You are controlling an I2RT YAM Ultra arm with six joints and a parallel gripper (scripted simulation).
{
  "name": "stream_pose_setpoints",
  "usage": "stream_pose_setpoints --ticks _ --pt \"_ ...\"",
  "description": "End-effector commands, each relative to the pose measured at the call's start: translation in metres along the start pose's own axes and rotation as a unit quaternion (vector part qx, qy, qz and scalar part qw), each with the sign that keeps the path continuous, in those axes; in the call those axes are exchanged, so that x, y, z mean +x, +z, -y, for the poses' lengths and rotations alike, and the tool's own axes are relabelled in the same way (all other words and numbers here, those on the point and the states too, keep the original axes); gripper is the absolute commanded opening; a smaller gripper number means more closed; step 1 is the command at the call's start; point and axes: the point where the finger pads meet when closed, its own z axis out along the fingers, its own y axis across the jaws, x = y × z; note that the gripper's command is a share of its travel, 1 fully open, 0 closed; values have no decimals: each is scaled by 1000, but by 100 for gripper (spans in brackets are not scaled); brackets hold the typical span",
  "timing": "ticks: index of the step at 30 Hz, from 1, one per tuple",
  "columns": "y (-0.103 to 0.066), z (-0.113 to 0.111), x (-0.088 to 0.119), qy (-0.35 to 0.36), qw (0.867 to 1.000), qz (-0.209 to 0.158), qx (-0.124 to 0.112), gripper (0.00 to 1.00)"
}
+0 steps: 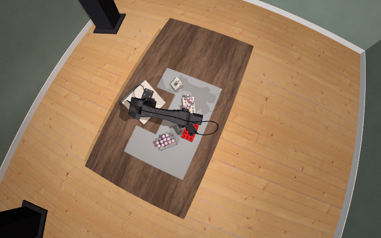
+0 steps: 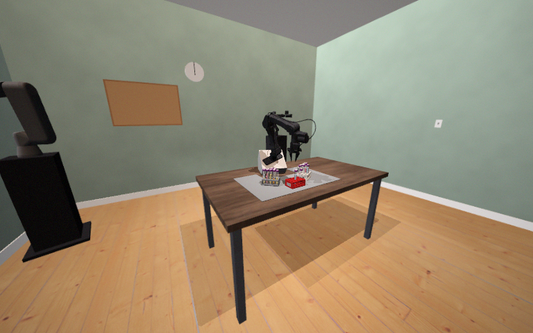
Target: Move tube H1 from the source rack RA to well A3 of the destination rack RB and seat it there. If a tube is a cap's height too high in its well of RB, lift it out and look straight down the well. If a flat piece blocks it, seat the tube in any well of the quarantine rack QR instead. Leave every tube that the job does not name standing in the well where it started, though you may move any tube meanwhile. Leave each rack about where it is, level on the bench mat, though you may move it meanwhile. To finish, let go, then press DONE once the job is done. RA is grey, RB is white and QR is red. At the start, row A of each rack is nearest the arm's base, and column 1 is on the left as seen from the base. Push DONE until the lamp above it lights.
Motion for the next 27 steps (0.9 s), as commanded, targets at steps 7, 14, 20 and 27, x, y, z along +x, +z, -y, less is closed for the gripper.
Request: stream_pose_setpoints --ticks 7,14,20,27 --pt "-7 27 36 -147 989 28 -10 30" --pt "-17 21 20 -239 969 55 -19 30" --pt "-17 19 22 -297 953 51 -23 30" --pt "-16 55 17 -303 951 51 -15 30"
